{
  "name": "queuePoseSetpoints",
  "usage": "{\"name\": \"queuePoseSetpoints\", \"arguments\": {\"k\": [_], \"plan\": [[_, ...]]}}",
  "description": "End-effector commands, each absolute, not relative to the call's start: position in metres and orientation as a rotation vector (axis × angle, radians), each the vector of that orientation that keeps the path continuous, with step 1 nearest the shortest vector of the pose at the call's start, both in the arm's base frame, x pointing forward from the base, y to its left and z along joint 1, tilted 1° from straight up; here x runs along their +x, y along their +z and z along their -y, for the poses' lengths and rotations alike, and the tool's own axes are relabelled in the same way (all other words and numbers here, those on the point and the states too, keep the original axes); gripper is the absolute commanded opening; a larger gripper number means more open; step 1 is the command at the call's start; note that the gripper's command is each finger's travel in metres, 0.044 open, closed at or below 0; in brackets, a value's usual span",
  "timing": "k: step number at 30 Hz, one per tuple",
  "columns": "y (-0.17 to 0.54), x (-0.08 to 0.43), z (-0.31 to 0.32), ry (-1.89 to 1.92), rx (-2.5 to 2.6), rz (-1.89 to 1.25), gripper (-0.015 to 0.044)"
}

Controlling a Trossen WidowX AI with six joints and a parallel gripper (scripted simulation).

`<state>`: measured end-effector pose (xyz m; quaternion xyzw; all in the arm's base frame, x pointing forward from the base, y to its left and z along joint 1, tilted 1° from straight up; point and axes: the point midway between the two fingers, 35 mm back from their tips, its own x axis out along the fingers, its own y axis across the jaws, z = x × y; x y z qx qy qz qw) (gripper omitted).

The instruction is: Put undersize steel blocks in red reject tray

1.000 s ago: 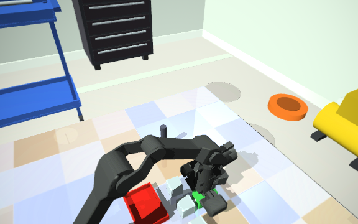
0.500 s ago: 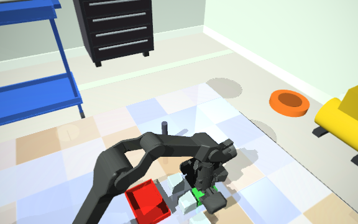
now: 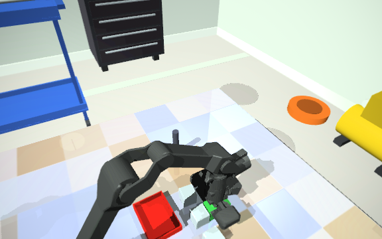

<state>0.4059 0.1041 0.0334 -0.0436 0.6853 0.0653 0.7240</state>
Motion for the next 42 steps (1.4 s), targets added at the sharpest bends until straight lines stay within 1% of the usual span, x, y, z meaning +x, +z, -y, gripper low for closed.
{"name": "queuePoseSetpoints", "arguments": {"k": [1,12,42], "plan": [[0.039,0.407,-0.104,0.139,-0.092,-1.497,0.0000],[0.036,0.405,-0.104,0.142,-0.093,-1.500,0.0000],[0.036,0.421,-0.106,0.139,-0.092,-1.495,0.0000]]}}
